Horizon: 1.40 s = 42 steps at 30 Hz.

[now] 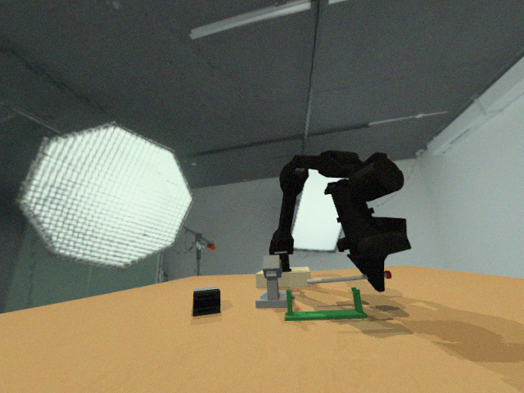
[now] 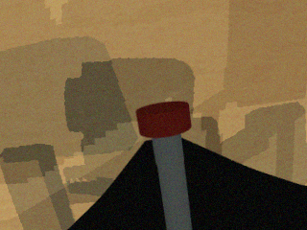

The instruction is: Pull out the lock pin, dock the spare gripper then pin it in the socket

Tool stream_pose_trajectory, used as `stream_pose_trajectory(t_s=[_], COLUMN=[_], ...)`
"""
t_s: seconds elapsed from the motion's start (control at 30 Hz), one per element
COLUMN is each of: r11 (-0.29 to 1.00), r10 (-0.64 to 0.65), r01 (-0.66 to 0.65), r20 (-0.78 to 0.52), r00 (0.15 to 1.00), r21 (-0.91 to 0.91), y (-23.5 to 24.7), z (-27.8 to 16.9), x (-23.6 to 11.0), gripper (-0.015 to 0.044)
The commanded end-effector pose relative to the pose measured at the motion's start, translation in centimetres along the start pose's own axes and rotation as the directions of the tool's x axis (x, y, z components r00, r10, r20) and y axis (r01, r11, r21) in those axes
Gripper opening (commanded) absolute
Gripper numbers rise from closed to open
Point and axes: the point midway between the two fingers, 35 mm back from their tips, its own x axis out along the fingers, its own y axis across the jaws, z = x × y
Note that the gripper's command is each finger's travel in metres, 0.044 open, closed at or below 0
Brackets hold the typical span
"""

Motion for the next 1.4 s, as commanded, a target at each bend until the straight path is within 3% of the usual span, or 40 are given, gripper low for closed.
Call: stream_pose_trajectory(t_s=[0.0, 0.57, 0.83, 1.37], r11=[1.0, 1.0, 1.0, 1.0], r10=[0.003, -0.001, -0.003, 0.016], r01=[-0.003, 0.001, 0.003, -0.016], r20=[-0.001, 0.001, 0.001, -0.006], r00=[1.0, 1.0, 1.0, 1.0], r21=[-0.004, -0.005, -0.001, 0.003], y=[0.1, 0.1, 0.0, 0.7], z=[-0.2, -0.4, -0.3, 0.0], x=[0.7, 1.6, 1.5, -1.3], gripper=[0.0, 0.0, 0.02, 0.02])
